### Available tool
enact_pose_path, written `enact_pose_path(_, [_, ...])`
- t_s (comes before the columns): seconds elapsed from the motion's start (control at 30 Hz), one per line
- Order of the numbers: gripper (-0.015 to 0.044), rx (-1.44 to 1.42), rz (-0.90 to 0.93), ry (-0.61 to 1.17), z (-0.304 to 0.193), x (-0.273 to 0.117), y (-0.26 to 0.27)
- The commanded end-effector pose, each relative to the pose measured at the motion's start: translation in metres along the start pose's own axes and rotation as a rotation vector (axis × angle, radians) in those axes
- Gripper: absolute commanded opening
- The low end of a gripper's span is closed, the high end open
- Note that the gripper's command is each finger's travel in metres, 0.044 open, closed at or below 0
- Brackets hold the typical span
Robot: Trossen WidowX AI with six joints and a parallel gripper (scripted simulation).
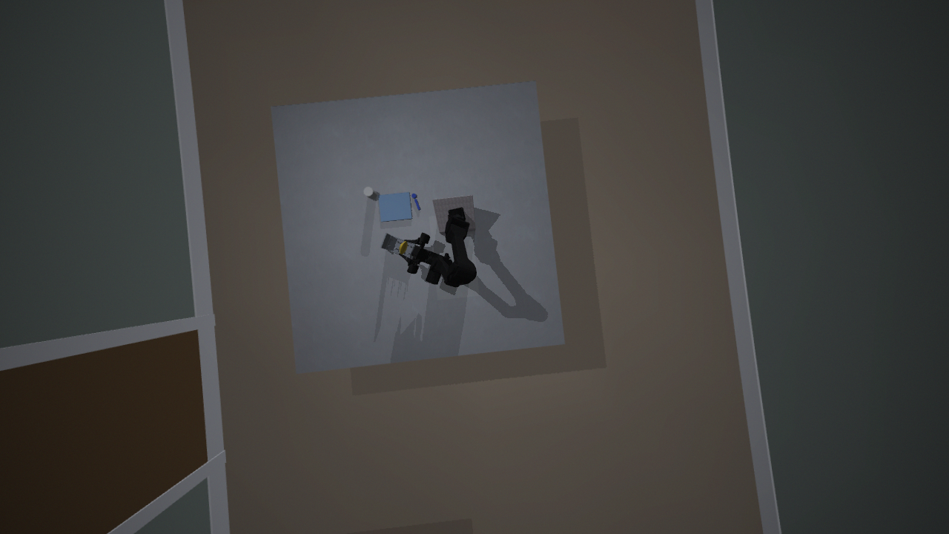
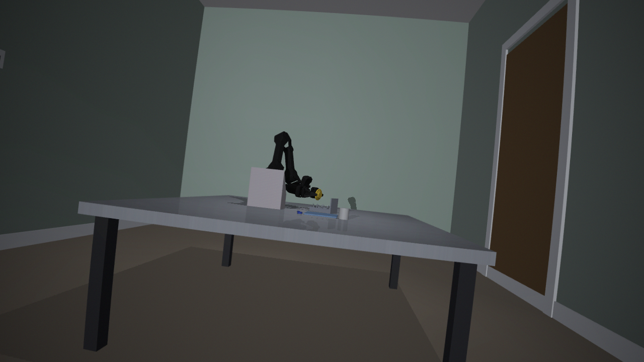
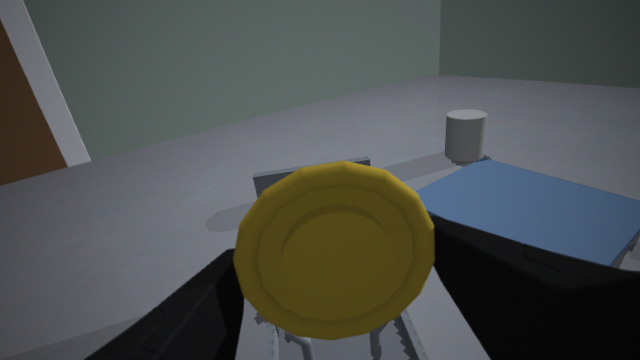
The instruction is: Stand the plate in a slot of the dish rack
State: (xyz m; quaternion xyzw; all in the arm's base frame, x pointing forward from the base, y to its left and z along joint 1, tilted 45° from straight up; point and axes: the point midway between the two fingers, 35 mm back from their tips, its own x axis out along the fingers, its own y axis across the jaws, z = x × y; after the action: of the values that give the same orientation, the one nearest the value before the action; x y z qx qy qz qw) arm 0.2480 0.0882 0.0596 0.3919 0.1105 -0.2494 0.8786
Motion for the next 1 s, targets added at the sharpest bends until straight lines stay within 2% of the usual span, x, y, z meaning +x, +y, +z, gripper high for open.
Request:
enact_pose_path(0.0, [0.0000, 0.003, 0.001, -0.003, -0.007, 0.003, 0.002])
enact_pose_path(0.47, [0.0000, -0.005, -0.004, 0.005, -0.042, 0.010, 0.001])
enact_pose_path(0.93, [0.0000, -0.012, -0.007, 0.011, -0.038, 0.009, 0.000])
enact_pose_path(0.97, [0.0026, -0.010, -0.007, 0.011, -0.038, 0.009, 0.000])
